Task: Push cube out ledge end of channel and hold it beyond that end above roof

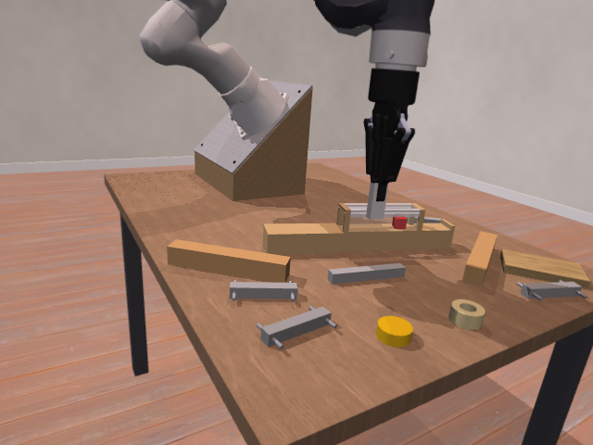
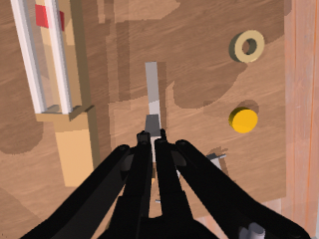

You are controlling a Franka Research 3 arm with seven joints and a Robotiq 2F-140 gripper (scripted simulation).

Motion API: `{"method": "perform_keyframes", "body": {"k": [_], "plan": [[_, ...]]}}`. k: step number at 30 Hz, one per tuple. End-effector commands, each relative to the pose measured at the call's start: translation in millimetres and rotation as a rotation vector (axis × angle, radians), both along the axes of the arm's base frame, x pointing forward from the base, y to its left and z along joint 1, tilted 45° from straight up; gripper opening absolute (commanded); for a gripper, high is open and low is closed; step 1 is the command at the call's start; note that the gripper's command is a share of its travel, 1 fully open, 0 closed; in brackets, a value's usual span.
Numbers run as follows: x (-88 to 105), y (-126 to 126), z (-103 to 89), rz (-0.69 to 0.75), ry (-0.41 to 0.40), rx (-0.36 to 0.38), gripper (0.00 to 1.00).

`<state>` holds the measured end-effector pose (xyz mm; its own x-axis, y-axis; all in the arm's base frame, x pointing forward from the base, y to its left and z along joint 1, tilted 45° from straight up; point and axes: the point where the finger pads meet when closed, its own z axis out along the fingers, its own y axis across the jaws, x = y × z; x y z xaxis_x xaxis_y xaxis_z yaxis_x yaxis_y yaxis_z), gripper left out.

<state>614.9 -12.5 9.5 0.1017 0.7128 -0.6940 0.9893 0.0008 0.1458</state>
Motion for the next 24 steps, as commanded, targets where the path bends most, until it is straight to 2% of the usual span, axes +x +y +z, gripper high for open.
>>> {"method": "perform_keyframes", "body": {"k": [1,13,14,24], "plan": [[1.1,0.1,0.6,0.001,-0.005,0.0,0.0],[1.1,0.1,0.6,0.001,-0.005,0.0,0.0],[1.1,0.1,0.6,0.001,-0.005,0.0,0.23],[1.1,0.1,0.6,0.001,-0.005,0.0,0.23]]}}
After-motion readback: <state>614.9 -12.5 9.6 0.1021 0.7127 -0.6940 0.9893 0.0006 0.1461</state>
